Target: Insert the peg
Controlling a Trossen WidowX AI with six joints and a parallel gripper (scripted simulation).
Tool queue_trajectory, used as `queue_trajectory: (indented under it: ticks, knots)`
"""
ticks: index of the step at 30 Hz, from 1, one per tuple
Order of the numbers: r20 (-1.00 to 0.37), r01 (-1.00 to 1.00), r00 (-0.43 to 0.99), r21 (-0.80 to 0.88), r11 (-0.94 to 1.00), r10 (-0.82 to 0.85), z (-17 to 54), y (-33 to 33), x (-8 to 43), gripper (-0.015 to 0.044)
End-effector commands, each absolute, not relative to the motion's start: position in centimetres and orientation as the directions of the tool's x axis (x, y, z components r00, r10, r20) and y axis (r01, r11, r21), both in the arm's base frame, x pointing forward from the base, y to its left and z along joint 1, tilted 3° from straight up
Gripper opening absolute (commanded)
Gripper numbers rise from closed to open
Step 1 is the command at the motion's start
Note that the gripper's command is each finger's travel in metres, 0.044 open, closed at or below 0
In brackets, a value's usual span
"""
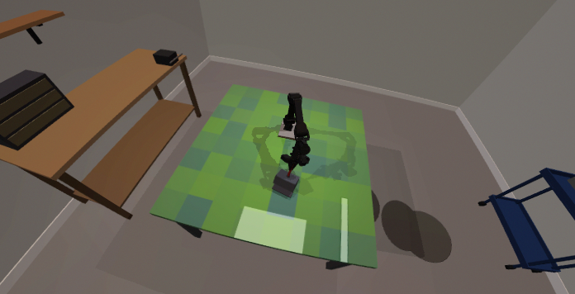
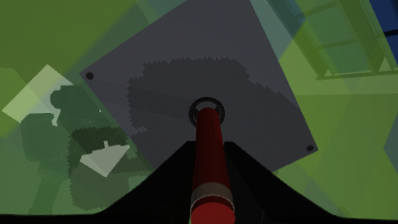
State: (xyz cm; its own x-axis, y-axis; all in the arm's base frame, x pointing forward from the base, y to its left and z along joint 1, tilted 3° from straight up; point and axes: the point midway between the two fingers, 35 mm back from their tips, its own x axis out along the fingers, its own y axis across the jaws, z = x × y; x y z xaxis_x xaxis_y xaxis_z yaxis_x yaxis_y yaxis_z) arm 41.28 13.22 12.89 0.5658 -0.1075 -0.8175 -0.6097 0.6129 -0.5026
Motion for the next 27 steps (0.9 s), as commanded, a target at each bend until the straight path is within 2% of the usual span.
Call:
queue_trajectory:
  ticks: [1, 27]
  knots:
    - [-0.819, -0.611, 0.564, -0.502, 0.612, -0.108, 12.59, 13.17, 41.39, 0.0000]
    - [-0.818, -0.611, 0.564, -0.502, 0.612, -0.108, 11.64, 13.13, 42.14, 0.0000]
